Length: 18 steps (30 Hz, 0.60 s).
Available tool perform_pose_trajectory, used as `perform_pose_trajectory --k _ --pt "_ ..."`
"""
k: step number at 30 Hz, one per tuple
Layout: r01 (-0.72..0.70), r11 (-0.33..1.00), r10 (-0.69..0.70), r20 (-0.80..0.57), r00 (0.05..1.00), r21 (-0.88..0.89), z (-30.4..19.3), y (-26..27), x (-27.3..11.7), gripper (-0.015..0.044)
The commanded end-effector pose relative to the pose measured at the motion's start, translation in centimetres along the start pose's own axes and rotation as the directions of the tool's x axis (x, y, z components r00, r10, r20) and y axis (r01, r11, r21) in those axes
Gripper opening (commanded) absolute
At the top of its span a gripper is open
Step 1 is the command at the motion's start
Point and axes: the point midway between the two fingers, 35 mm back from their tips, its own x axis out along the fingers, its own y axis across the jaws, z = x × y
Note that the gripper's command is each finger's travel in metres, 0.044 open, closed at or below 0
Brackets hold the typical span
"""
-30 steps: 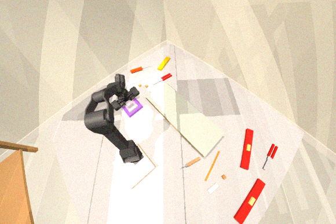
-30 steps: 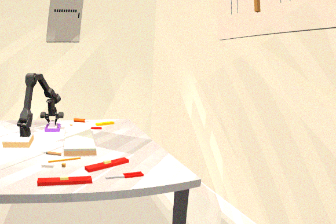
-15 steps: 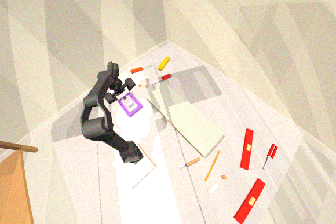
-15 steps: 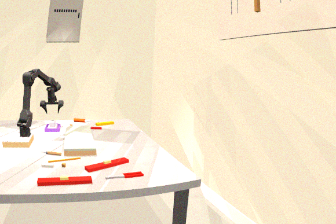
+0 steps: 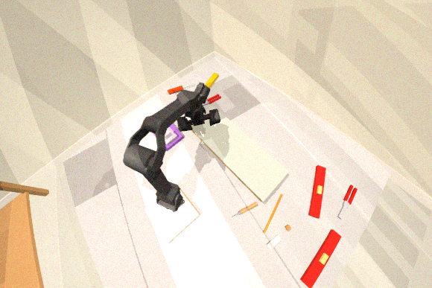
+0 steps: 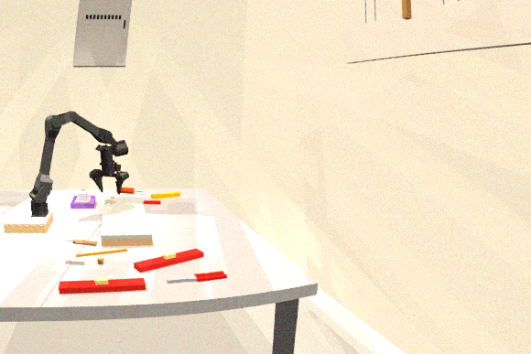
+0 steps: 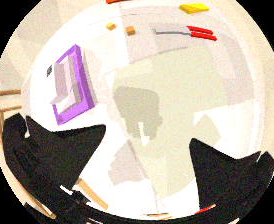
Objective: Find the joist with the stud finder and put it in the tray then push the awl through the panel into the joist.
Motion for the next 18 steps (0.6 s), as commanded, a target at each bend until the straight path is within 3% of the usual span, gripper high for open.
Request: perform_pose_trajectory --k 1,11,18 --pt "0.022 0.986 -0.011 -0.066 0.998 0.164 -4.9 -4.9 0.4 0.0440" --pt "0.116 0.816 -0.046 -0.138 0.989 0.566 -18.1 -13.9 -0.7 0.0440" --pt "0.152 0.554 0.003 -0.184 0.983 0.818 -29.3 -15.9 -2.0 0.0440"
